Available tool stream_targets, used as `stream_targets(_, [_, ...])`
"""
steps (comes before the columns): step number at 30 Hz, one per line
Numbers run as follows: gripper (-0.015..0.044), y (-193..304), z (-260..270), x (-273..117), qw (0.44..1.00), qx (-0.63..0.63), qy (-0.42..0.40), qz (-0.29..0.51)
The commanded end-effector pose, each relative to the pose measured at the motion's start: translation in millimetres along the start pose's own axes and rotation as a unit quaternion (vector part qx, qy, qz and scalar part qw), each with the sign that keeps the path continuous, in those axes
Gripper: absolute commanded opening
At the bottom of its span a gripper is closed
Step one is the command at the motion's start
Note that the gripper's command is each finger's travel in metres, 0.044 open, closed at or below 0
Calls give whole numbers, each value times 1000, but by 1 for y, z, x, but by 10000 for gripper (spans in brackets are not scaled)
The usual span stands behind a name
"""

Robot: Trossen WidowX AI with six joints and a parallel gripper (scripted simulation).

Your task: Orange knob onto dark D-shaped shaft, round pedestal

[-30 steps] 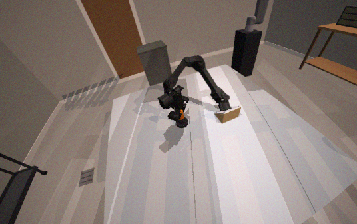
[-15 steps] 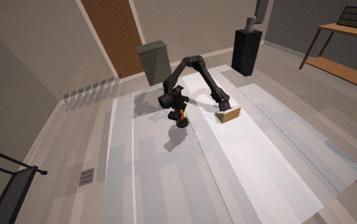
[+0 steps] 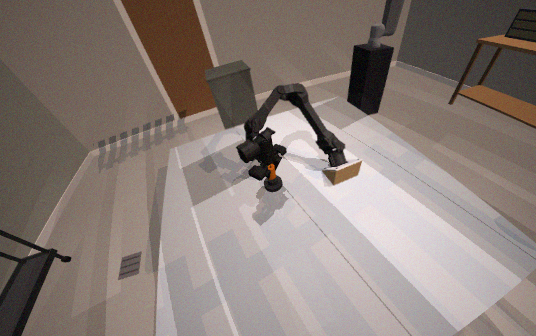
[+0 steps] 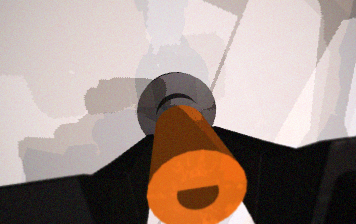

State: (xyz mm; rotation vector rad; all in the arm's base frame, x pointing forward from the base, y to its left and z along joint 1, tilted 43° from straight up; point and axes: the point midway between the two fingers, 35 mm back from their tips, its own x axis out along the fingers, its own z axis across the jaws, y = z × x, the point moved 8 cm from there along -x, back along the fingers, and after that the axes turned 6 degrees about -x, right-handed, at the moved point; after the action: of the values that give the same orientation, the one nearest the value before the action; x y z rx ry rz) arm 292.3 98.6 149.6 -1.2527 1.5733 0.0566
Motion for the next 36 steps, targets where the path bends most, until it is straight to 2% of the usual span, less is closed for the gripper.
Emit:
stream_targets(1, [0,1,-1,1,1000,6,0,0])
stream_targets(36, [0,1,-1,-2,1000,6,0,0])
